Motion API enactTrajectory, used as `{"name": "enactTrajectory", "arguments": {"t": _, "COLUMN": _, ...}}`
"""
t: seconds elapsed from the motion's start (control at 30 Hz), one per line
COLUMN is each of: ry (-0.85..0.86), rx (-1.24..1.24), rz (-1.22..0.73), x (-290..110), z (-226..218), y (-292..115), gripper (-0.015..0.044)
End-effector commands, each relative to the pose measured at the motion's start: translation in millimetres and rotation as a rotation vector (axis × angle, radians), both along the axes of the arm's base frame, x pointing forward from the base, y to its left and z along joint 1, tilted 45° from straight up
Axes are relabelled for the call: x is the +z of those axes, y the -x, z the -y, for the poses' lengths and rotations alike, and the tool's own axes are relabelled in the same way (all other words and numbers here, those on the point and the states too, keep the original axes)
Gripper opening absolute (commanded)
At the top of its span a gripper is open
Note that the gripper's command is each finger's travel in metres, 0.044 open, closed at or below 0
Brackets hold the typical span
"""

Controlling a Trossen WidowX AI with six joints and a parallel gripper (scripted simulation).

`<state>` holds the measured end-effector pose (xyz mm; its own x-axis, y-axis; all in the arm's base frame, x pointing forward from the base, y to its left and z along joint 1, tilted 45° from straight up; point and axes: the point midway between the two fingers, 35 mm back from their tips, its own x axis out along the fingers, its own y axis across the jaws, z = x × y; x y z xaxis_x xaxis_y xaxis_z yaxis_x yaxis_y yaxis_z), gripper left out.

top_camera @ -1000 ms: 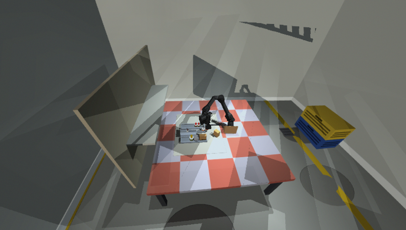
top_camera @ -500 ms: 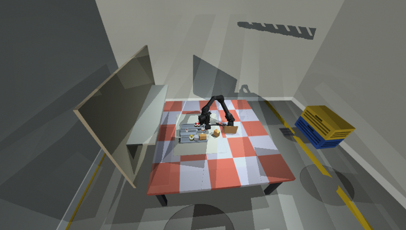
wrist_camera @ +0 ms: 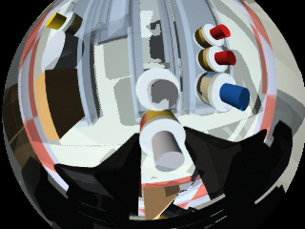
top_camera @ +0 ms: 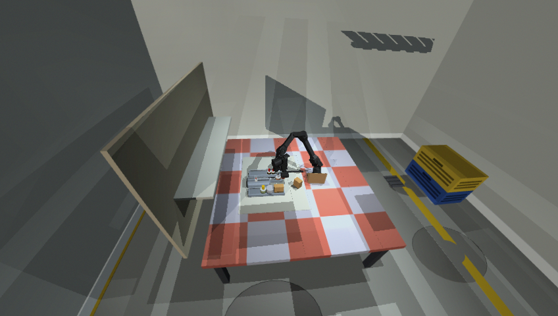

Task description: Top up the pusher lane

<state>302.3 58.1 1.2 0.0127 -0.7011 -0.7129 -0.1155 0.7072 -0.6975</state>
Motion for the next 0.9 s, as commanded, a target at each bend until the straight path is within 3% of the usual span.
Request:
{"name": "enactTrajectory", "arguments": {"t": 0.0, "ry": -0.001, "rx": 0.007, "rz": 0.025, "x": 2, "z": -2, "y": -9, "gripper": 0.0000}}
{"name": "enactTrajectory", "arguments": {"t": 0.87, "ry": -0.001, "rx": 0.007, "rz": 0.026, "x": 3, "z": -2, "y": -22, "gripper": 0.0000}}
